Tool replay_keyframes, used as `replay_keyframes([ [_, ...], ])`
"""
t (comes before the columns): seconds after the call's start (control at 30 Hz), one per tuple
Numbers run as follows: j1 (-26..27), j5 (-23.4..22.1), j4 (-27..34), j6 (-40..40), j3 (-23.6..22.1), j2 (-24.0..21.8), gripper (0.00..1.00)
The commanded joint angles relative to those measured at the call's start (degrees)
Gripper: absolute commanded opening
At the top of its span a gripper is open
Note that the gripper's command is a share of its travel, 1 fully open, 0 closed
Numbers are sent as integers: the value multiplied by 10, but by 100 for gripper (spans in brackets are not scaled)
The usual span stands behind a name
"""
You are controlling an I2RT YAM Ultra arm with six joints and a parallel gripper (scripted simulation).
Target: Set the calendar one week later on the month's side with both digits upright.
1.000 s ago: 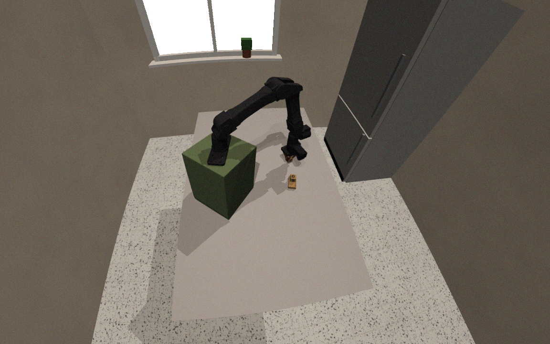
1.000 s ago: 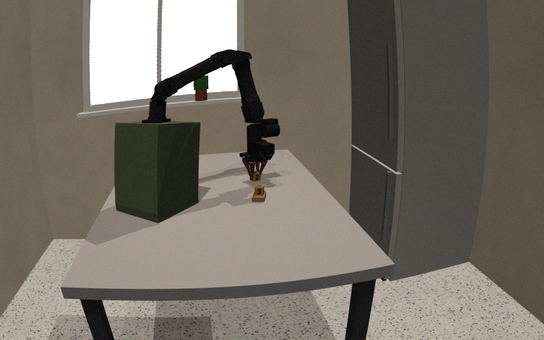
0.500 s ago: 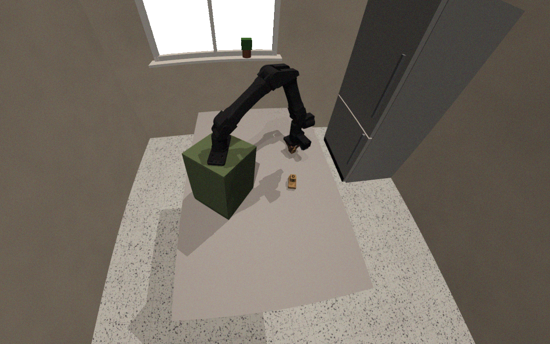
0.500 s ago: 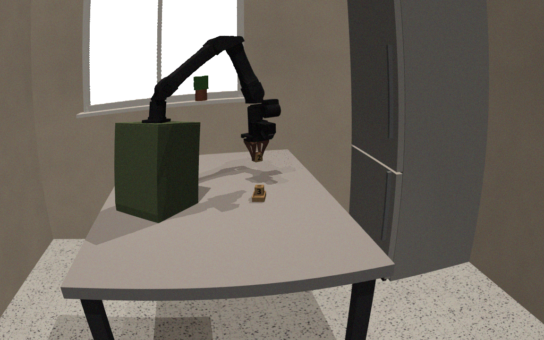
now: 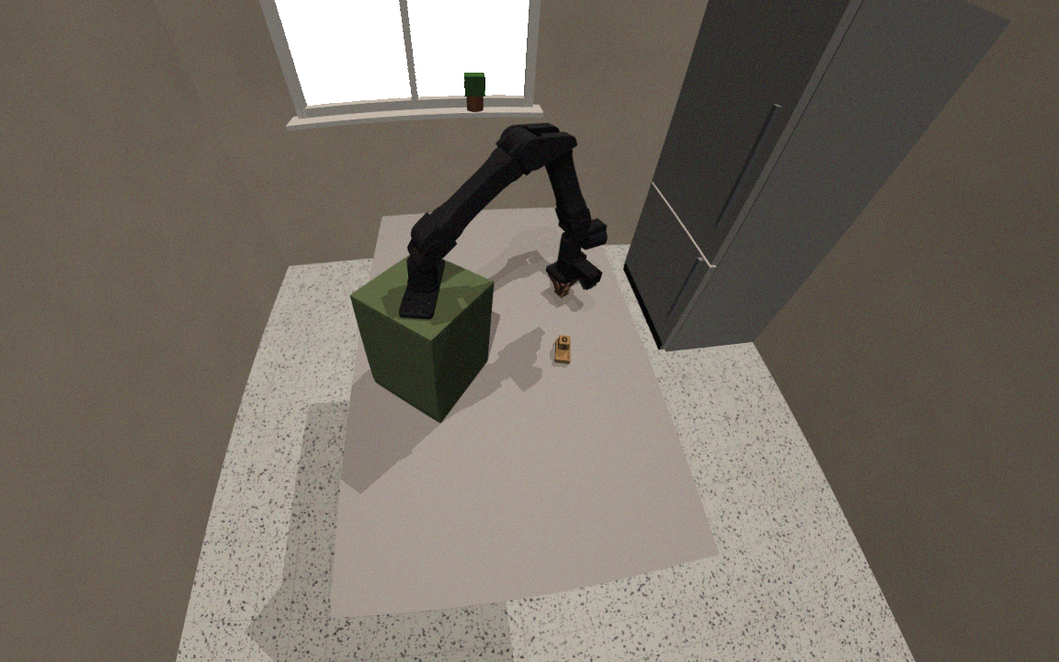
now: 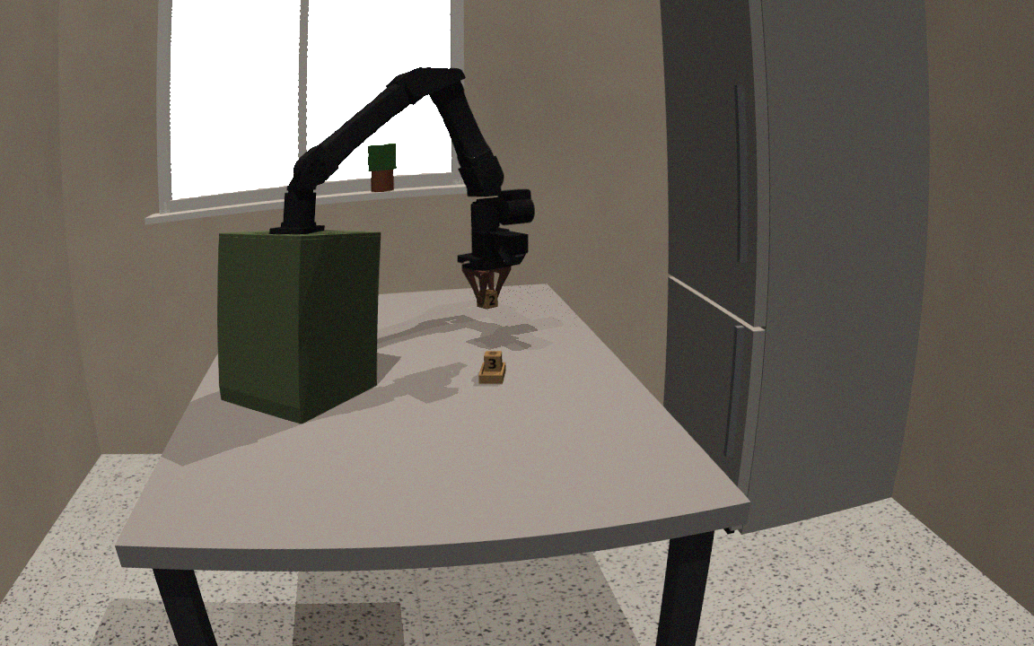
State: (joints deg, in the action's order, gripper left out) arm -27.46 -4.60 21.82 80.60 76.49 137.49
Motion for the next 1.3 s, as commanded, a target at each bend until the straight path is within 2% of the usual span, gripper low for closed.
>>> replay_keyframes([
  [0.0, 10, 1, 3, -87, 4, -3, 27],
  [0.07, 18, 0, 3, -161, 5, -2, 27],
  [0.43, 44, -3, 5, -404, 7, 1, 27],
  [0.53, 46, -3, 5, -421, 8, 1, 27],
  [0.67, 57, -5, 6, -522, 9, 2, 27],
  [1.27, 59, -5, 4, -534, 9, 5, 27],
])
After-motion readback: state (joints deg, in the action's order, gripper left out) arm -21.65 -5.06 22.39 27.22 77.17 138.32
